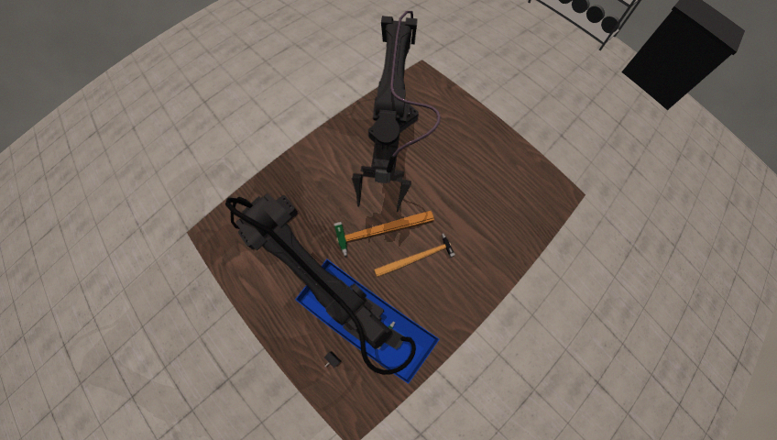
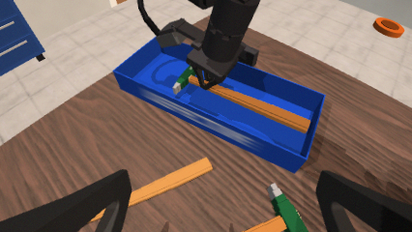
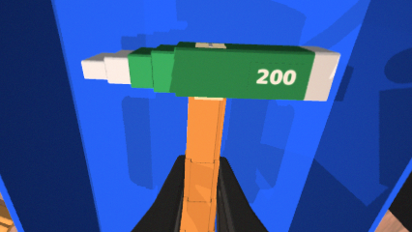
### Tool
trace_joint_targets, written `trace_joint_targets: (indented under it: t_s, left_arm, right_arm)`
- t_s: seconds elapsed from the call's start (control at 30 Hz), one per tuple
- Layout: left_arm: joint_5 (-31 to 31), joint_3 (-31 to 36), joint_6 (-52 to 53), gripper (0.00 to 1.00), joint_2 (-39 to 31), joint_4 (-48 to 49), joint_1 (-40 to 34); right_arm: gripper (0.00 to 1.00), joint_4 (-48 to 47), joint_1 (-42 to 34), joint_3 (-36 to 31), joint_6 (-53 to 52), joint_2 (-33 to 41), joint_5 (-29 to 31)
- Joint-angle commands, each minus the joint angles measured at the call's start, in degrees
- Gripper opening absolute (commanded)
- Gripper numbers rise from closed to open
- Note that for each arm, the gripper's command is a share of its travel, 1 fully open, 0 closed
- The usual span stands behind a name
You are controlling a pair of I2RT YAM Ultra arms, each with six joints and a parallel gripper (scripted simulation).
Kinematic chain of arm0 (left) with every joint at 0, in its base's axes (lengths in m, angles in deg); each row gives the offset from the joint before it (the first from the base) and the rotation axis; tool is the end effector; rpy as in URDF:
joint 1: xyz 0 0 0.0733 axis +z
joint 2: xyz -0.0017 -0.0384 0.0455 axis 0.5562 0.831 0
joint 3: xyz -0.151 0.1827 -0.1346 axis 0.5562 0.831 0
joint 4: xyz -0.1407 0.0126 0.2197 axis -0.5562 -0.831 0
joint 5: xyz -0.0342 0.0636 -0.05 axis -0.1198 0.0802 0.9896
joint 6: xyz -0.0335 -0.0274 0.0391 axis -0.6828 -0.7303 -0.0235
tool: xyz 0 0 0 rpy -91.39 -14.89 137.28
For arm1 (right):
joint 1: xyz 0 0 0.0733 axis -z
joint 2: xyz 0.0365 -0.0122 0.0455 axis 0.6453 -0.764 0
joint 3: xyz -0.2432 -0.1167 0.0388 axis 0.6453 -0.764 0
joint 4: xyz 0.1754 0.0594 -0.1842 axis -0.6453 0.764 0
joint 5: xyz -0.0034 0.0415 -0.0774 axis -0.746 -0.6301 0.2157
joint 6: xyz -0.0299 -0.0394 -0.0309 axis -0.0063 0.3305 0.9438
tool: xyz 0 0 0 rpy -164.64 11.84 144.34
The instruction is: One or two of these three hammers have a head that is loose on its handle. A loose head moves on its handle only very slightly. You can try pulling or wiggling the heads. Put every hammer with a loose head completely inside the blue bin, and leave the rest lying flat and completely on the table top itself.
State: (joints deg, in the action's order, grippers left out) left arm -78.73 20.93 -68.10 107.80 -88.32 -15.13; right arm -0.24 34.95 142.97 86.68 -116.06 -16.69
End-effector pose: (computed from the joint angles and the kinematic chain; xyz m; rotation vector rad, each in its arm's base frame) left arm 0.2024 -0.2328 0.2812 0.8781 1.9324 -0.5637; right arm 0.4329 0.0420 0.1413 -0.3283 2.8655 0.0382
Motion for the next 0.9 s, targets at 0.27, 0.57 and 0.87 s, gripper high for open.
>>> trace_joint_targets:
  t_s: [0.27,0.57,0.87]
  left_arm:
    - [-0.3,-2.0,0.0,1.0,0.5,0.2,-0.4]
    - [-0.3,-2.0,0.0,1.0,0.5,0.2,-0.4]
    - [-0.3,-2.0,0.0,1.0,0.5,0.2,-0.4]
  right_arm:
    - [0.1,-2.7,0.2,-0.1,-0.7,0.6,-0.4]
    - [0.1,-2.7,0.1,-0.2,-0.3,0.6,-0.1]
    - [0.1,-6.0,0.2,-2.8,-0.7,-0.5,-0.4]
